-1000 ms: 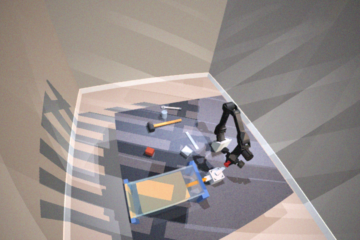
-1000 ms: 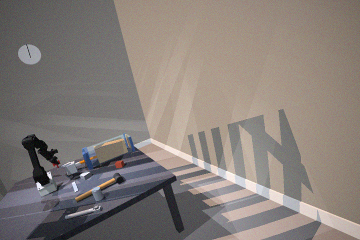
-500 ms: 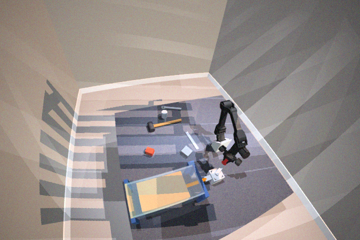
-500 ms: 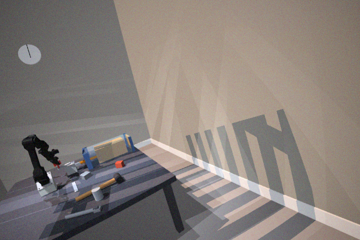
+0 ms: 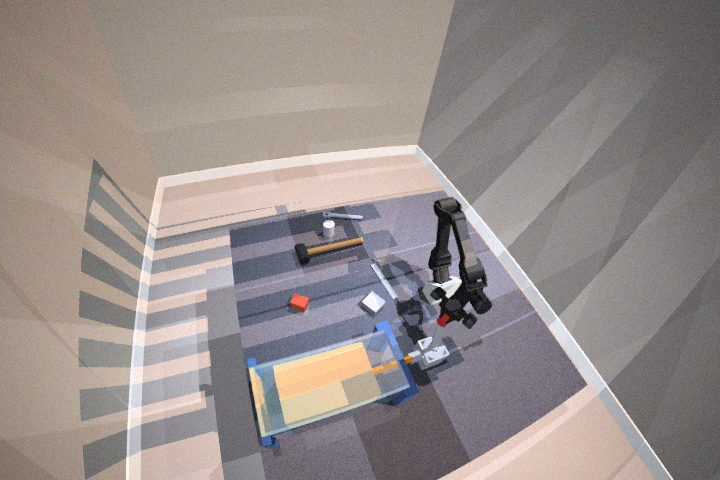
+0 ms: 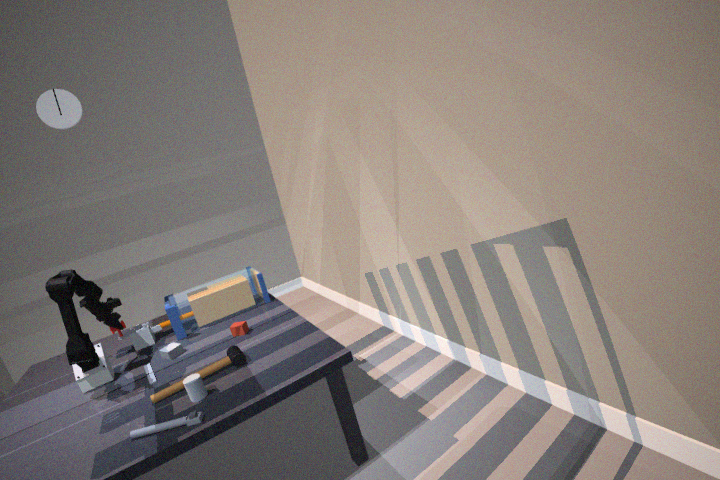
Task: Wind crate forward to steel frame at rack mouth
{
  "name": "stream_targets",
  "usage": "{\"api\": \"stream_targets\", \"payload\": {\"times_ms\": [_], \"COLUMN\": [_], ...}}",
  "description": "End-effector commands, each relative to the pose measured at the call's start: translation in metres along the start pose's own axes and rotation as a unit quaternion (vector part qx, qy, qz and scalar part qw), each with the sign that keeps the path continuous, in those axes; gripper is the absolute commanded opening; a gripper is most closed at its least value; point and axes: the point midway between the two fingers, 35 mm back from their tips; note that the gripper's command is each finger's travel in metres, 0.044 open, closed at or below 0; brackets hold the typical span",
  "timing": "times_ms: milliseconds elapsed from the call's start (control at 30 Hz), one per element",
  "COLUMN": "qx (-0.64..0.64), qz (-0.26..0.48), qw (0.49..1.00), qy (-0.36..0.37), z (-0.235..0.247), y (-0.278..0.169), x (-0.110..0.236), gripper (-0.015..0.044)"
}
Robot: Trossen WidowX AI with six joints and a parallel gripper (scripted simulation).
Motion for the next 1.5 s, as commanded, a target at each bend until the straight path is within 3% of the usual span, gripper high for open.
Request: {"api": "stream_targets", "payload": {"times_ms": [0,1467], "qx": [-0.002,-0.003], "qz": [-0.009,-0.01], "qw": [1.0,1.0], "qy": [-0.015,-0.017], "z": [-0.013,-0.05], "y": [0.007,0.064], "x": [-0.006,-0.028], "gripper": [0.0,0.0]}}
Point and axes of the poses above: the point midway between the two fingers, 35 mm back from their tips, its own x axis back along the fingers, its own z axis across the jaws, y = z × x, and after that the axes turned 5 degrees about -x, right-handed
